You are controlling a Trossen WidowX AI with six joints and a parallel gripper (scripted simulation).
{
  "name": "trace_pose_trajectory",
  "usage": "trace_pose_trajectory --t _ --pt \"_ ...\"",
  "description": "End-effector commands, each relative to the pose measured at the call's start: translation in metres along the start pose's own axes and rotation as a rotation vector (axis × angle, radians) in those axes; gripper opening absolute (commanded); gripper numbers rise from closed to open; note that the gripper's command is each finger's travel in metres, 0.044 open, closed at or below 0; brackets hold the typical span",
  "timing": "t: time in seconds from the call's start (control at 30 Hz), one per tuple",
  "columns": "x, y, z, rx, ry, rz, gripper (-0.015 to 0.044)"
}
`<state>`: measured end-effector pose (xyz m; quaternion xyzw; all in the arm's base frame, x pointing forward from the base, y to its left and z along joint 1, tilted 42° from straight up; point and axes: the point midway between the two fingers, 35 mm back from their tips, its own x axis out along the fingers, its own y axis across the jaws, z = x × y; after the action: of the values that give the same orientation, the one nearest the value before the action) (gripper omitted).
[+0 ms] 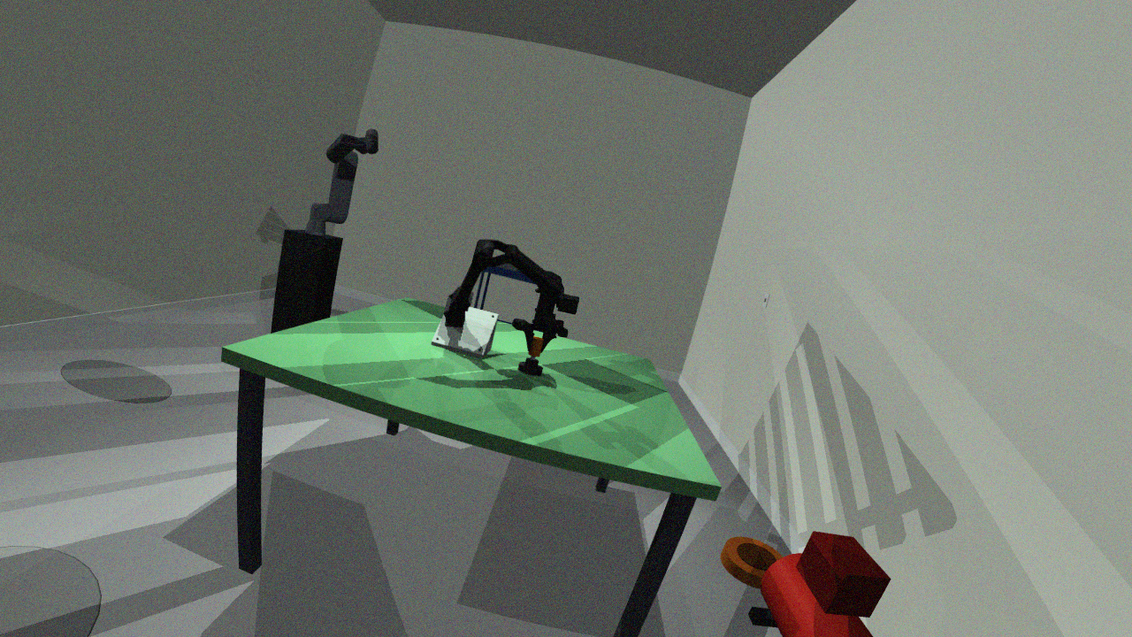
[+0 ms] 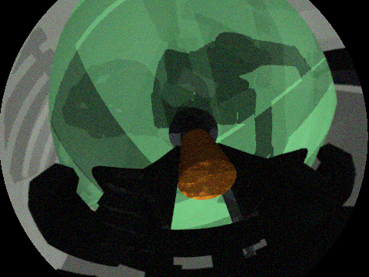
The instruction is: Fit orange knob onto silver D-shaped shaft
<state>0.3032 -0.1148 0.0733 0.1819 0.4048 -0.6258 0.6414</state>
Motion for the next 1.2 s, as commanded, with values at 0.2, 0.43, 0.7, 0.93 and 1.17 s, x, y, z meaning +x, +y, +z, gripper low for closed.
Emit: trace_pose_trajectory --t 0.2,0.43,0.7,0.93,1.17 --pt "-0.0054 0.0012 0.0013 0.033 0.002 0.003 0.0" --pt "-0.0018 0.0005 0.0022 0.059 0.001 0.002 0.0" --pt "-0.0006 0.0005 0.001 0.059 0.001 0.002 0.0" --pt "-0.0024 -0.001 -0.0014 0.059 0.002 0.002 0.0" --pt "-0.0032 -0.0026 -0.0009 0.111 0.002 0.002 0.0"
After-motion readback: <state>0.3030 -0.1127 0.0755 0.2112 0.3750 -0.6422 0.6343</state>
